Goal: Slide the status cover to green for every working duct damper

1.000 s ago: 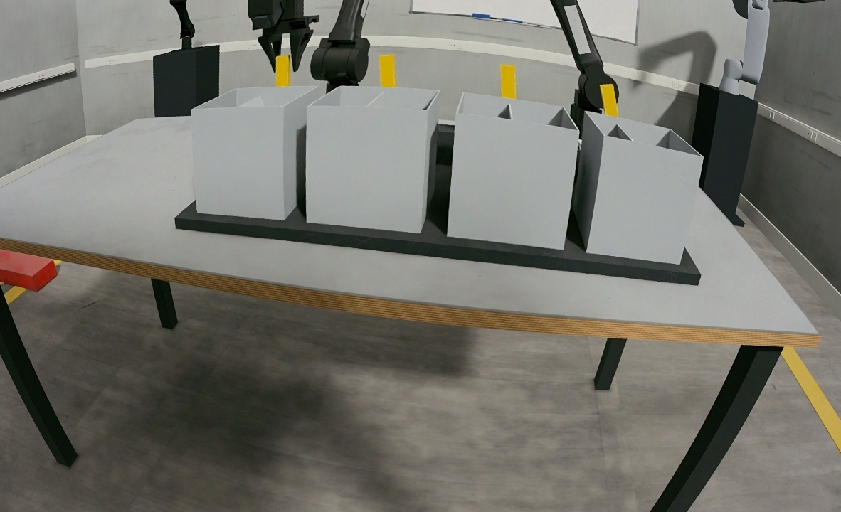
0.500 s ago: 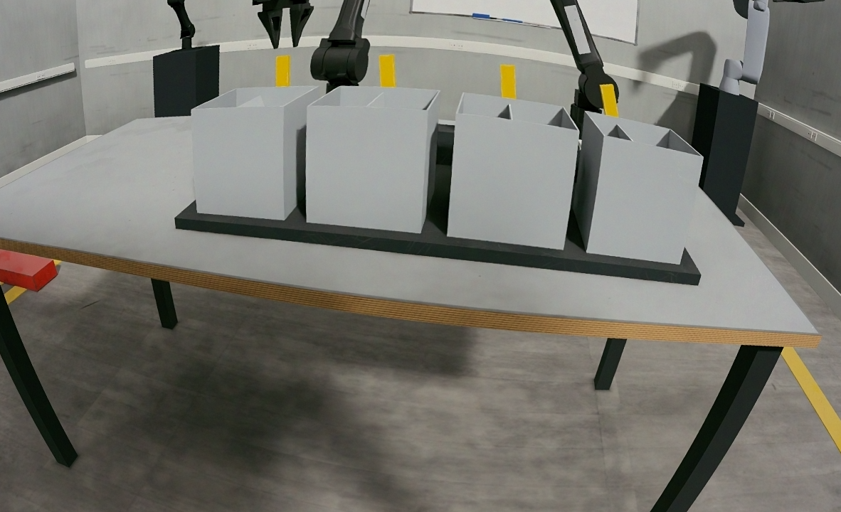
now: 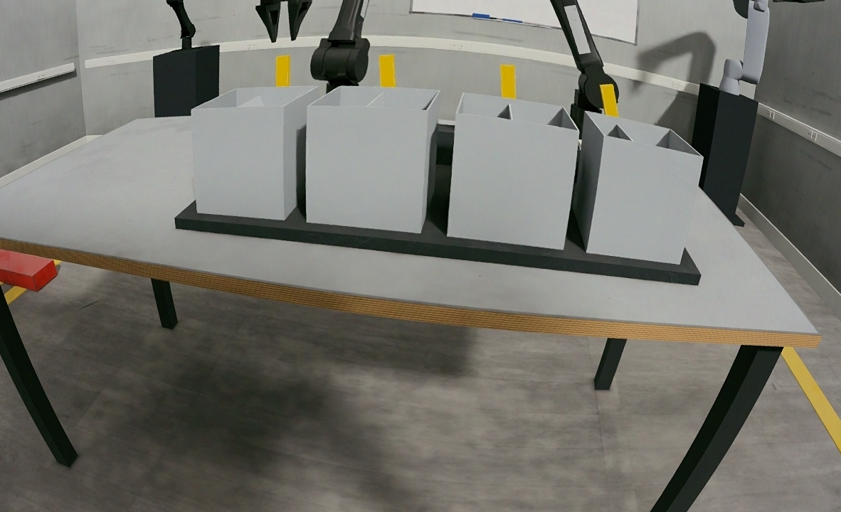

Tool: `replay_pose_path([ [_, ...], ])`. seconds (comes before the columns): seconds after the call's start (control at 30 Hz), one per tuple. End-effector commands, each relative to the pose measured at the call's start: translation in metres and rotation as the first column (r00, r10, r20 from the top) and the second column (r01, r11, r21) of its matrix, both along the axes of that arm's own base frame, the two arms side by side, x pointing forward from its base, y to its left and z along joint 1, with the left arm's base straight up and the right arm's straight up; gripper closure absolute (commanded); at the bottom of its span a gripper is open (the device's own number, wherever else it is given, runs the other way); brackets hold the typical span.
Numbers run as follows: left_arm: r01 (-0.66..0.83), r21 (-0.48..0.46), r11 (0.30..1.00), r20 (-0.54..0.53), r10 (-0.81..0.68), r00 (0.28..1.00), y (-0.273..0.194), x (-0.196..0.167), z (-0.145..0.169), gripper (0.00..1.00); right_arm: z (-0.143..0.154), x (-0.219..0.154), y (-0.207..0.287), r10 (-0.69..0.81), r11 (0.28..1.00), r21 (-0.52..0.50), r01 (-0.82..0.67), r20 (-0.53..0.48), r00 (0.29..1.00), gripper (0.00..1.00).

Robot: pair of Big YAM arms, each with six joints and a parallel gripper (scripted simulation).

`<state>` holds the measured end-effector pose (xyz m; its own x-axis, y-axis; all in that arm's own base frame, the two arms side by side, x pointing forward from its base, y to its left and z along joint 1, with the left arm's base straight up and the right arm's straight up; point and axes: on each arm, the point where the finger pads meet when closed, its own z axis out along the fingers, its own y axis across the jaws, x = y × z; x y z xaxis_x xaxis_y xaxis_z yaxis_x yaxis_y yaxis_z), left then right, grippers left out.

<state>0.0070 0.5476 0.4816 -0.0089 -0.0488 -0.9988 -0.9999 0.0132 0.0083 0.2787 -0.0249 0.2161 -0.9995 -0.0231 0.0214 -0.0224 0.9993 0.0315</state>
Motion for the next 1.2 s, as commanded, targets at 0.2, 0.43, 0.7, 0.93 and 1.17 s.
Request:
replay_pose_path([
  [0.2, -0.009, 0.049, 0.999, 0.009, 0.009, 1.0, -0.003, -0.004, 0.019, 0.0, 0.039, 0.11, 0.009, 0.0, 1.0, -0.031, 0.002, 0.067, 0.998, 0.64],
  [0.43, -0.009, 0.049, 0.999, 0.009, 0.009, 1.0, -0.003, -0.004, 0.019, 0.0, 0.054, 0.12, 0.006, -0.011, 0.999, -0.036, 0.014, 0.096, 0.995, 0.64],
  [0.7, -0.009, 0.049, 0.999, 0.009, 0.009, 1.0, -0.003, -0.004, 0.019, 0.0, 0.041, 0.126, 0.006, -0.011, 0.999, -0.035, 0.013, 0.066, 0.998, 0.64],
  [0.93, -0.009, 0.049, 0.999, 0.009, 0.009, 1.0, -0.003, -0.004, 0.019, 0.0, 0.049, 0.123, 0.006, -0.011, 0.999, -0.035, 0.014, 0.086, 0.996, 0.64],
  [1.17, -0.009, 0.049, 0.999, 0.009, 0.009, 1.0, -0.003, -0.004, 0.019, 0.0, 0.049, 0.123, 0.006, -0.011, 0.999, -0.035, 0.014, 0.086, 0.996, 0.64],
])
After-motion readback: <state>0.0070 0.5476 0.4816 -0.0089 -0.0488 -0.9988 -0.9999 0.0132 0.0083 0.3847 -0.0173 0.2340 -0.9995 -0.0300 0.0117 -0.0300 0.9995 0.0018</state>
